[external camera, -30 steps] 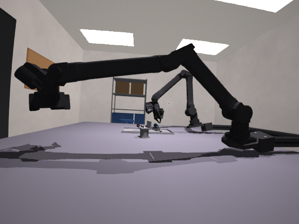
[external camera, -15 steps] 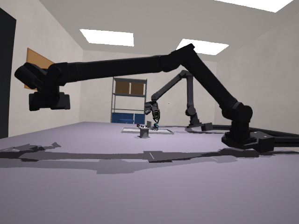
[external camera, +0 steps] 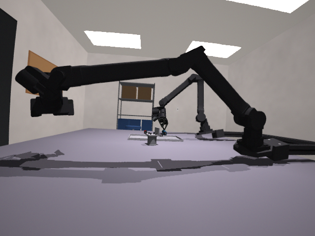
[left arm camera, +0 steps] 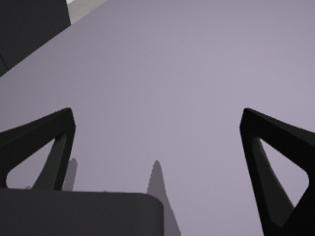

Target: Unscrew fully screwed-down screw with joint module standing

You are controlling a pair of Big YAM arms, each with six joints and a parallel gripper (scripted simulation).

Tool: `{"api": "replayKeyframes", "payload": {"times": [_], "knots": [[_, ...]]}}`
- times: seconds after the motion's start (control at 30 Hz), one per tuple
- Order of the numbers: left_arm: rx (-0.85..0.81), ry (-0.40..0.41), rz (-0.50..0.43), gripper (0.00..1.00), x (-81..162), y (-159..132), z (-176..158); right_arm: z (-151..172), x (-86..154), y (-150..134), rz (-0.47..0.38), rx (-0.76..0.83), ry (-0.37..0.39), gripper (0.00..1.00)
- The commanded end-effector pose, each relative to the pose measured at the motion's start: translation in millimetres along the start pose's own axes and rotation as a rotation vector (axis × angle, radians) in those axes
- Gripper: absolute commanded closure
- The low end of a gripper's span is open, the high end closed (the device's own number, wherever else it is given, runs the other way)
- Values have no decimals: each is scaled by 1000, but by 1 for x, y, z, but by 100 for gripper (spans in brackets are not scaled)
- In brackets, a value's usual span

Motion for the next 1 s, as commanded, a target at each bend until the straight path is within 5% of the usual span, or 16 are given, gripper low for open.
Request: {"api": "replayKeyframes", "payload": {"times": [0.0,0.17,0.37,0.57,0.73,0.97], "knots": [[-40,15,-21,0,8,24,2,-11,16,26,-71,-124,-21,35],[-40,15,-21,0,8,24,2,-8,11,14,-45,-109,-20,35],[-40,15,-21,0,8,24,2,-39,43,35,-160,-286,-70,35],[-40,15,-21,0,8,24,2,-75,47,42,-188,-468,-126,35],[-40,15,-21,0,8,24,2,-68,35,33,-158,-453,-127,35],[-40,15,-21,0,8,24,2,-110,77,44,-294,-665,-175,35]]}}
Point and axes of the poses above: on each arm, the point where the finger pads meet when closed, its own x axis back along the fingers, its own z axis across the jaws, y = z × x, the point moved 3 cm from there along x, back along the fingers, and after that the axes turned 6 degrees about x, right-handed, at the moved point
